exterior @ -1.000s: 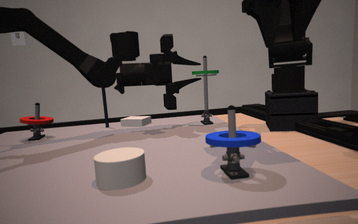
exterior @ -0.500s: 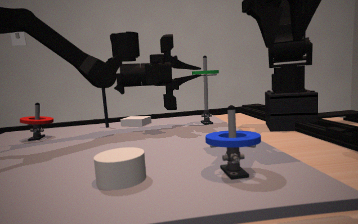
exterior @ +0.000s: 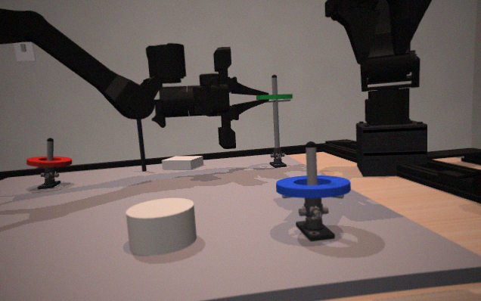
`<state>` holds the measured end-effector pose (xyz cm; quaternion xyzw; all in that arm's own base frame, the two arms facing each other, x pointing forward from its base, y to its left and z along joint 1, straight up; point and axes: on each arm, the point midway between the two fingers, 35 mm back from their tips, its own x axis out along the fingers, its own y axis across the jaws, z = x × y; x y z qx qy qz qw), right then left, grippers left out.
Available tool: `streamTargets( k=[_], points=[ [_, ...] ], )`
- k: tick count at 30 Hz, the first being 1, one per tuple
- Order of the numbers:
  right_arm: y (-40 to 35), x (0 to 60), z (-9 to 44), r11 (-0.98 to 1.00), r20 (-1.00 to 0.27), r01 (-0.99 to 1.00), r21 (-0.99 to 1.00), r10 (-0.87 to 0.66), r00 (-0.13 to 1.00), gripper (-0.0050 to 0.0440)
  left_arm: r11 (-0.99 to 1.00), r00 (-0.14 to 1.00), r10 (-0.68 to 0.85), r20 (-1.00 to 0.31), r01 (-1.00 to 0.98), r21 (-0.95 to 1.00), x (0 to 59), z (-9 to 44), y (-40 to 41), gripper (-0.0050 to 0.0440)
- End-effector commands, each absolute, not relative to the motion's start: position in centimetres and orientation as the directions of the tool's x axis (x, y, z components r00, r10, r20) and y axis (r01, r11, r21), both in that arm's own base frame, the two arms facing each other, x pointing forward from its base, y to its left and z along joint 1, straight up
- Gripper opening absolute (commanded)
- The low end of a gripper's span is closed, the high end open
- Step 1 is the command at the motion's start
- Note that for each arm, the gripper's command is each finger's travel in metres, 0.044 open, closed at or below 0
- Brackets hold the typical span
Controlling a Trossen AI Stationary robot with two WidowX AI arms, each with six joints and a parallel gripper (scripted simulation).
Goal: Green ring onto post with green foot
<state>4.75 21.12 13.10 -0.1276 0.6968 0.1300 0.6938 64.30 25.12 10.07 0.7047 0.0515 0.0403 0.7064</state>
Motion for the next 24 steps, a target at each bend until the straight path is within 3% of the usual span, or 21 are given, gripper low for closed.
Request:
streamTargets(
  k=[1,9,24],
  points=[
    [21.1,4.8,13.1,0.935,-1.0,-0.356,0.0,0.0,0.0,0.04,0.003,0.991,0.131,-0.022,0.022,1.0,63.6,10.0,25.1,0.0],
    [21.1,4.8,13.1,0.935,-1.0,-0.356,0.0,0.0,0.0,0.04,0.003,0.991,0.131,-0.022,0.022,1.0,63.6,15.7,25.1,0.0],
    [21.1,4.8,13.1,0.935,-1.0,-0.356,0.0,0.0,0.0,0.04,0.013,0.991,0.129,-0.024,0.023,1.0,62.9,17.9,24.4,0.0]
  ],
)
